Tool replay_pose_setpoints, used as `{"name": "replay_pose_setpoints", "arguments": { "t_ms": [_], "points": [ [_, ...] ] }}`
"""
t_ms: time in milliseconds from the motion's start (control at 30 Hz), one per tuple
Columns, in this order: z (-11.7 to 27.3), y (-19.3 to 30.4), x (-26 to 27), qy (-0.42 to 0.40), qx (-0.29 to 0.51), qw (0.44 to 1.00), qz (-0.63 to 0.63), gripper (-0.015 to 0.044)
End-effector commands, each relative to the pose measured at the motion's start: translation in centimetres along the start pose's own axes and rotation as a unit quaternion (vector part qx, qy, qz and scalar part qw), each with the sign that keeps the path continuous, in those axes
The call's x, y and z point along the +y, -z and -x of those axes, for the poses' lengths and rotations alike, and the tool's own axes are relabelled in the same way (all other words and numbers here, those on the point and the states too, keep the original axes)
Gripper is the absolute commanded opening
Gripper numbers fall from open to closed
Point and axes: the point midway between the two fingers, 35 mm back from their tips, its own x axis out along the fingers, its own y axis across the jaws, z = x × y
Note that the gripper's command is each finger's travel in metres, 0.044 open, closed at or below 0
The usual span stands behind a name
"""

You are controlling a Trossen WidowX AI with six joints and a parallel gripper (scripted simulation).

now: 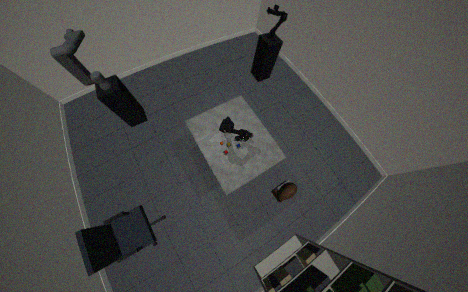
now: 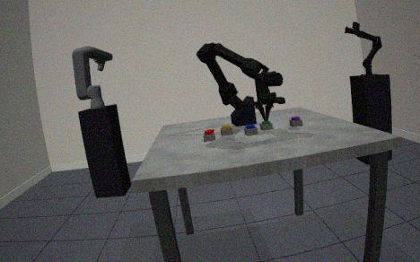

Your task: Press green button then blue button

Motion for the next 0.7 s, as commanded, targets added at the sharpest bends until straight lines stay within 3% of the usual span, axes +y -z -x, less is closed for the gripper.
{"name": "replay_pose_setpoints", "arguments": {
  "t_ms": [0,533,667],
  "points": [
    [-0.3,0.2,-0.1,0.004,0.000,1.000,0.004,0.0020],
    [-0.3,0.2,-0.1,0.004,0.000,1.000,0.004,0.0020],
    [2.7,0.1,0.0,0.003,0.001,1.000,0.004,0.0020]
  ]
}}
